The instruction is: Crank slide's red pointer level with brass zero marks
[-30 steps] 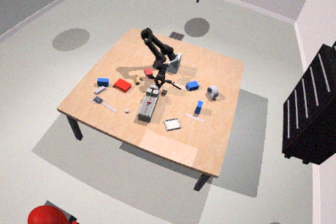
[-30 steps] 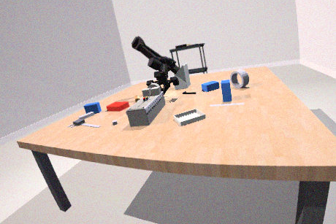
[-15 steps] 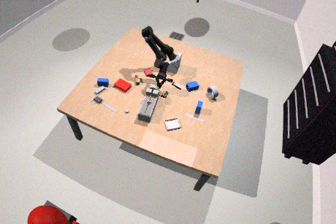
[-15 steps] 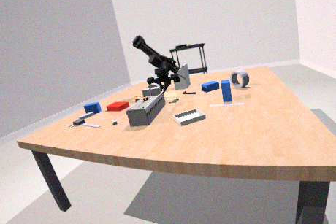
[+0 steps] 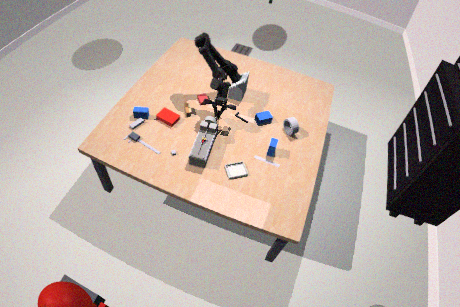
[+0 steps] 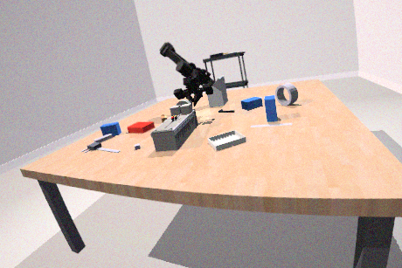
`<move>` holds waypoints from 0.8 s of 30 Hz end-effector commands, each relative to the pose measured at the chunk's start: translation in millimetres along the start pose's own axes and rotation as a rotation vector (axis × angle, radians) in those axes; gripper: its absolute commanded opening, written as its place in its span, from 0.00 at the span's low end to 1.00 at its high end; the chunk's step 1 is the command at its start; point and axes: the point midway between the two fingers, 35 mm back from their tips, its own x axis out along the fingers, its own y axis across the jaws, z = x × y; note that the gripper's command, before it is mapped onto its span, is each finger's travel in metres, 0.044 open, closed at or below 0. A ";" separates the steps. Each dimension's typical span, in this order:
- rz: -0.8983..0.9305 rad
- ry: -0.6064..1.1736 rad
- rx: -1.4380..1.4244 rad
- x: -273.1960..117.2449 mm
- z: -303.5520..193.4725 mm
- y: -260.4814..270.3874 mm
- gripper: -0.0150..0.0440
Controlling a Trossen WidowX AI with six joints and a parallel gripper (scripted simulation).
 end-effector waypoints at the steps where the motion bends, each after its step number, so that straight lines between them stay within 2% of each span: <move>1: -0.008 -0.007 0.004 -5.6 5.3 -4.5 0.25; 24: -0.009 -0.007 0.003 -10.3 9.8 -34.4 0.25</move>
